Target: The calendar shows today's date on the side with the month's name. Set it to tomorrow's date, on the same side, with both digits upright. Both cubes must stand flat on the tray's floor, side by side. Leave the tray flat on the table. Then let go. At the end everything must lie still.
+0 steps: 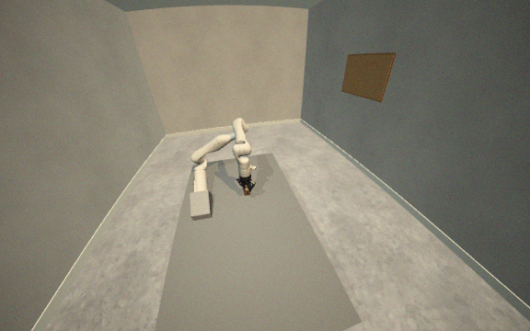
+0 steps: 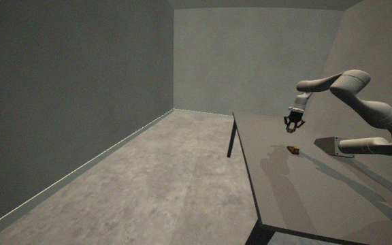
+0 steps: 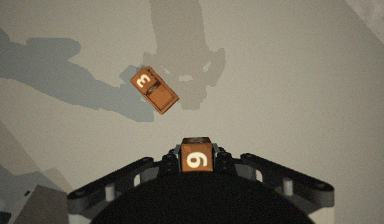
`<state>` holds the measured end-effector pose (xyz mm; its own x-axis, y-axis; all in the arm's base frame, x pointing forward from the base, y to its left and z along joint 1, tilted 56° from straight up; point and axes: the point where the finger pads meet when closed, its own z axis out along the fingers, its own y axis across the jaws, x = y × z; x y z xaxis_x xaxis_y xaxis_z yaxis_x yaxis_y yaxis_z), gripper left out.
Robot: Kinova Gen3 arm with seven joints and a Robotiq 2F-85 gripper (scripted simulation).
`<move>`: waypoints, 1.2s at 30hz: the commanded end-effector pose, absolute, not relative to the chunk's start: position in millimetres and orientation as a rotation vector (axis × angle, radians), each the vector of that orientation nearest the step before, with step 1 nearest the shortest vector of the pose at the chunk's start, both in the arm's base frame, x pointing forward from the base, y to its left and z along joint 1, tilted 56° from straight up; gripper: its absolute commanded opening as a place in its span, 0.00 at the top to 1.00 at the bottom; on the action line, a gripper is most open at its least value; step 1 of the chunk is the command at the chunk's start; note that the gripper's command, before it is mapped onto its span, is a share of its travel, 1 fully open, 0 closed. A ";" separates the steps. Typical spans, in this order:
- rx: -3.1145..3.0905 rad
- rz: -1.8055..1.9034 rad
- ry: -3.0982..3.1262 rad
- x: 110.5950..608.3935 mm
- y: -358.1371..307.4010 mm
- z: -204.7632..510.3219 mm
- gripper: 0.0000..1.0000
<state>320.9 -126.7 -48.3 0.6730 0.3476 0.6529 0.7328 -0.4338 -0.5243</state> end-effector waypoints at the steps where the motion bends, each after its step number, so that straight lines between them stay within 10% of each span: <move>1: -2.060 -0.547 -0.775 319.9 -126.2 -49.2 0.72; 36: -2.101 0.094 0.418 316.8 -125.4 -50.2 0.72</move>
<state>317.6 -126.5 -49.0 0.9504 -0.2424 -0.1947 -0.2933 -0.4918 -0.8198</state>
